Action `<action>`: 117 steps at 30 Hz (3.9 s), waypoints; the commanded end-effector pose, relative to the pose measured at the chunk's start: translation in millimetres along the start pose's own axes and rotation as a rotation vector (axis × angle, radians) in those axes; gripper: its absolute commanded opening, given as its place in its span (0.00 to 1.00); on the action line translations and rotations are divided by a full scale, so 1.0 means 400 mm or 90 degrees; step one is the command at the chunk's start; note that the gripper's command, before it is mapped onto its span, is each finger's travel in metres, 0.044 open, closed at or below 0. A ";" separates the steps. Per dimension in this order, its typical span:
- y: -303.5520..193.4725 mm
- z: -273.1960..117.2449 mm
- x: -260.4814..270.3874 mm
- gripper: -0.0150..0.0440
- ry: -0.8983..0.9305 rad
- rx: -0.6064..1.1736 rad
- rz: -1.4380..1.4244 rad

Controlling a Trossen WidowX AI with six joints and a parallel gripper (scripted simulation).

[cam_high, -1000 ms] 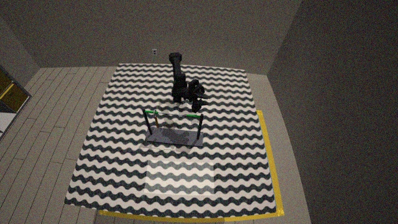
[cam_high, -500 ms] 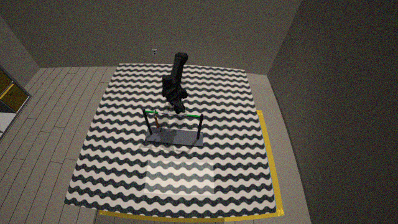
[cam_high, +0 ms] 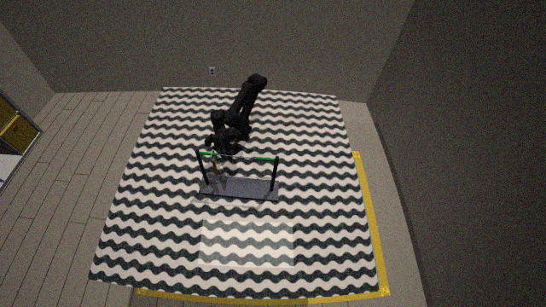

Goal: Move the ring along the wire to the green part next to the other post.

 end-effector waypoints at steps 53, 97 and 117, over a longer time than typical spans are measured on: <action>-0.140 -0.025 0.044 0.53 -0.200 0.191 0.529; -0.195 0.116 0.032 0.53 -0.202 0.187 0.529; -0.195 0.116 0.032 0.53 -0.202 0.187 0.529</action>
Point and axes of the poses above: the point midway between the two fingers, 35 mm back from their tips, its own z axis out along the fingers, its own x axis across the jaws, y = z × x, the point moved 4 cm from there along -z, back along the fingers, and after that the axes turned 2 degrees about -z, right-handed, at the moved point
